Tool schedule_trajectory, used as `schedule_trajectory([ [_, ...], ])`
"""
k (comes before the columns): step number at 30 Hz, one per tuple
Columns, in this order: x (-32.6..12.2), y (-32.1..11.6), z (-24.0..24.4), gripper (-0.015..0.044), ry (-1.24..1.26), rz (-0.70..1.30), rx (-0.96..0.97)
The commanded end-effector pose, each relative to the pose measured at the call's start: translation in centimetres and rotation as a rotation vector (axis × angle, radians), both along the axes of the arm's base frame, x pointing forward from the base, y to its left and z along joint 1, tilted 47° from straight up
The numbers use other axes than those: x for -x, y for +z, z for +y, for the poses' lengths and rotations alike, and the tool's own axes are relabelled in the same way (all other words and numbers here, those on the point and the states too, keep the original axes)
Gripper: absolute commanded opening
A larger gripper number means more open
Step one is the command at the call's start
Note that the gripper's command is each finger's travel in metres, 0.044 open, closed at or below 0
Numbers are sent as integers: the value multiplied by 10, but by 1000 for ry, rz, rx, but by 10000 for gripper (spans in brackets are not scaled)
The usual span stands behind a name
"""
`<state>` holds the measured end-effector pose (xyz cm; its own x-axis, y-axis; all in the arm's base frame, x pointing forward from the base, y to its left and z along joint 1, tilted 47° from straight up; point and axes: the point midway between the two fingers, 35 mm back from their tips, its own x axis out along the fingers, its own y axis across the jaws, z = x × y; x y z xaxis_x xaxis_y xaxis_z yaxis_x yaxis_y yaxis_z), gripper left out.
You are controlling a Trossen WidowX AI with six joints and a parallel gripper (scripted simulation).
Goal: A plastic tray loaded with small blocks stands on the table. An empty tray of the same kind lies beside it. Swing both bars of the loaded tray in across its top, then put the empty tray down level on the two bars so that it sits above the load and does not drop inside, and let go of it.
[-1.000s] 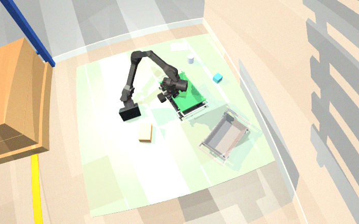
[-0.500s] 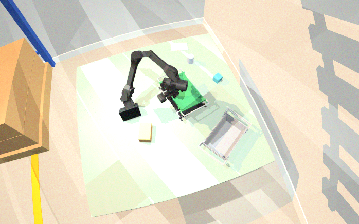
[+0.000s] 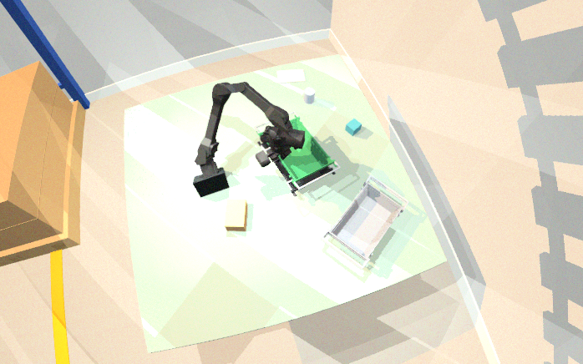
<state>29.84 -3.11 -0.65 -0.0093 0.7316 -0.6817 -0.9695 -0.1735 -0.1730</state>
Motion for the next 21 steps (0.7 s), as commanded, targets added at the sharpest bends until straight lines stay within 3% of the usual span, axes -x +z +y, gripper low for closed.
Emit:
schedule_trajectory([
  [1, 4, -2, 4, 0, 15, 20, 7],
  [21, 6, -9, 10, 0, 15, 20, 6],
])
